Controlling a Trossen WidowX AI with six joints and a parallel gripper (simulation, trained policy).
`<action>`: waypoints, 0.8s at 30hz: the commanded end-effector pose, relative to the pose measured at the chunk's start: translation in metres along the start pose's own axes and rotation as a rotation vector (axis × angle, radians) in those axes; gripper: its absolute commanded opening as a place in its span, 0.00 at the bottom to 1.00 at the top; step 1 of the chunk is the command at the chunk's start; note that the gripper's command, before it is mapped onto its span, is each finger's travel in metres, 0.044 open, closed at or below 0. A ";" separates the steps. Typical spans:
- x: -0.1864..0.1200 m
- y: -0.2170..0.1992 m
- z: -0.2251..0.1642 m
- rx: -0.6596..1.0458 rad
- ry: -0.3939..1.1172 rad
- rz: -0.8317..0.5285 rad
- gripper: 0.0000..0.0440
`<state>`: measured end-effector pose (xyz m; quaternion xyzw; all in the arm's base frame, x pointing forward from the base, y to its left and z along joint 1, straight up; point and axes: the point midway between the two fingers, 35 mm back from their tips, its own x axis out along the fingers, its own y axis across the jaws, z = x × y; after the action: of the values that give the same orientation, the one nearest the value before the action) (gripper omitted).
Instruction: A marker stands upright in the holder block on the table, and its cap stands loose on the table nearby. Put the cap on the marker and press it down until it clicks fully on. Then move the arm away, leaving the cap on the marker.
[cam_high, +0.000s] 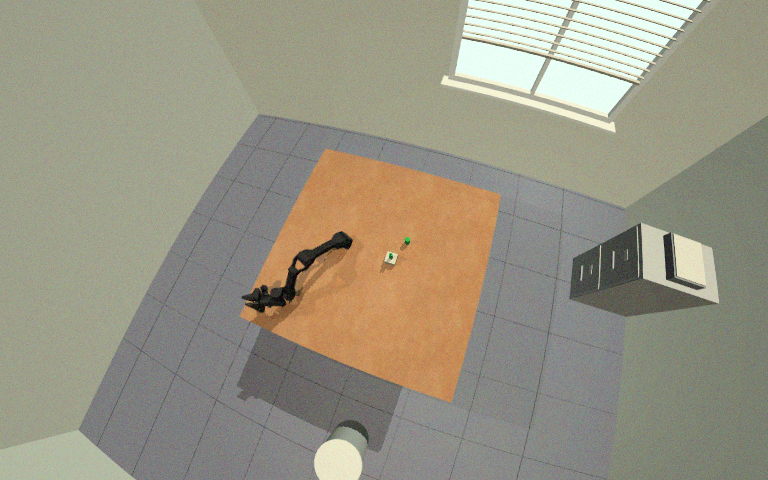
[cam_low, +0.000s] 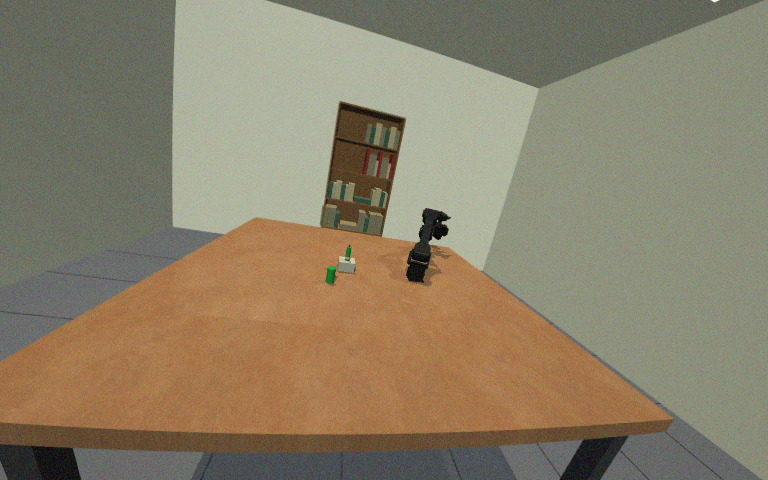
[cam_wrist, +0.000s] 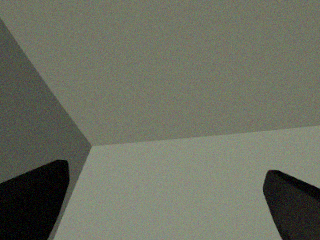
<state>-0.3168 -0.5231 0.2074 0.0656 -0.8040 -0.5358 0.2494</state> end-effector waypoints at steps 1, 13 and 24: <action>-0.001 0.000 -0.003 0.003 0.005 -0.005 0.85; -0.028 -0.002 -0.045 0.040 0.078 -0.084 0.42; -0.056 0.002 -0.084 0.060 0.144 -0.168 0.47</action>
<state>-0.2411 -0.5654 0.2188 0.1600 -0.7962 -0.5228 0.2591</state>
